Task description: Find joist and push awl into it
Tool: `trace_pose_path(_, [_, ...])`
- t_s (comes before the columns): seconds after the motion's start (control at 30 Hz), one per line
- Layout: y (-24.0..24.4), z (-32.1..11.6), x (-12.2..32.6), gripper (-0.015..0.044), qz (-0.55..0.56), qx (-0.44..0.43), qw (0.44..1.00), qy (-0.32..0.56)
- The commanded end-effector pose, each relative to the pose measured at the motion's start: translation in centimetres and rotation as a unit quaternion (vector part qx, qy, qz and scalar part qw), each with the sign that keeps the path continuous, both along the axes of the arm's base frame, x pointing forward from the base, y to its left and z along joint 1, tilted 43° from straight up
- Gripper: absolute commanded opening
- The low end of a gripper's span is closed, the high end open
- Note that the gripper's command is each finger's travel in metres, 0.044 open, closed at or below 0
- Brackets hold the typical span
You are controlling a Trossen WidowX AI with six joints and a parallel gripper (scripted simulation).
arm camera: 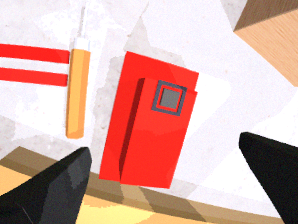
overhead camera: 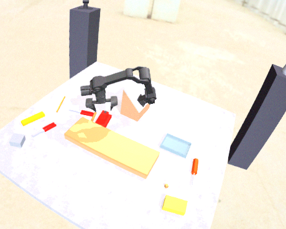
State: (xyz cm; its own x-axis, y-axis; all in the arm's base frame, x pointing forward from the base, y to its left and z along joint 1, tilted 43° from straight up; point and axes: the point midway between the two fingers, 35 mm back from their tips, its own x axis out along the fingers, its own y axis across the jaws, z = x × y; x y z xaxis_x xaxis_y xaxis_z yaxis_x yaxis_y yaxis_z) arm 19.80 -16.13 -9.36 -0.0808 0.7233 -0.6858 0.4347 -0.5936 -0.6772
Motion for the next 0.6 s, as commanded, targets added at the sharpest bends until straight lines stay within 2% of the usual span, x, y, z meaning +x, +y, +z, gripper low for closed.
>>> trace_pose_path(0.0, [1.11,-0.23,-0.33,0.044,-0.111,-0.075,0.981,0.138])
trace_pose_path(0.57, [1.58,-0.8,-0.18,0.044,-0.11,-0.075,0.981,0.138])
